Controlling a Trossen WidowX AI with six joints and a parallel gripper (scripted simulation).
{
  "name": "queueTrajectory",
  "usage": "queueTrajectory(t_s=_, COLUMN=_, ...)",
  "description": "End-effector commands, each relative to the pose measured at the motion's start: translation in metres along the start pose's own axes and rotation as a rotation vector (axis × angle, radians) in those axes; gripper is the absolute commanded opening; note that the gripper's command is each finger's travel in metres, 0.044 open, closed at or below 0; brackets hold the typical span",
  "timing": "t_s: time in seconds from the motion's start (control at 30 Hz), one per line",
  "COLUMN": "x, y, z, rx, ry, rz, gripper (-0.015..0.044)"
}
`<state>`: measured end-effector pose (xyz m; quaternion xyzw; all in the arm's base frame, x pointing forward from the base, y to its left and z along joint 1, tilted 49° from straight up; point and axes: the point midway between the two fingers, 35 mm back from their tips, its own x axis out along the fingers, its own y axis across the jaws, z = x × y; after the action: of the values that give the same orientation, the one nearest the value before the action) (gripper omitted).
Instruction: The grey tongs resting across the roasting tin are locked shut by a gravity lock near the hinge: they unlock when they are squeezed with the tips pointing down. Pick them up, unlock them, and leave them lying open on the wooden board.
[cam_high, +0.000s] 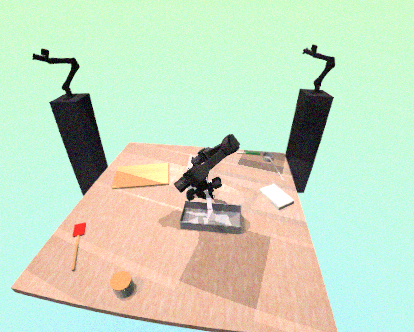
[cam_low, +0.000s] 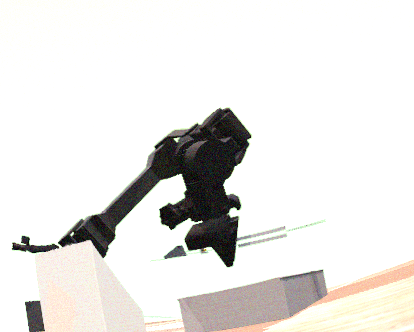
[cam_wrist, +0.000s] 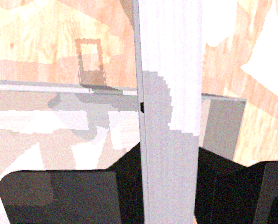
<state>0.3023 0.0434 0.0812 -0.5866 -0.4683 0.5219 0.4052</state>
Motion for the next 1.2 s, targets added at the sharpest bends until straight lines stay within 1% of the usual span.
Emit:
queueTrajectory(t_s=0.0, x=-0.0035, y=-0.0015, z=-0.0009, rx=-0.006, ry=0.003, rz=0.003, gripper=-0.015)
queueTrajectory(t_s=0.2, x=-0.0015, y=-0.002, z=0.0021, rx=-0.011, ry=-0.02, rz=0.041, gripper=-0.015)
queueTrajectory(t_s=0.6, x=0.0037, y=-0.0009, z=0.009, rx=-0.029, ry=-0.074, rz=0.255, gripper=-0.015)
queueTrajectory(t_s=1.0, x=0.0014, y=-0.0008, z=0.0012, rx=-0.043, ry=-0.02, rz=0.483, gripper=-0.015)
queueTrajectory(t_s=1.17, x=0.0011, y=-0.001, z=0.0004, rx=-0.044, ry=-0.013, rz=0.495, gripper=-0.015)
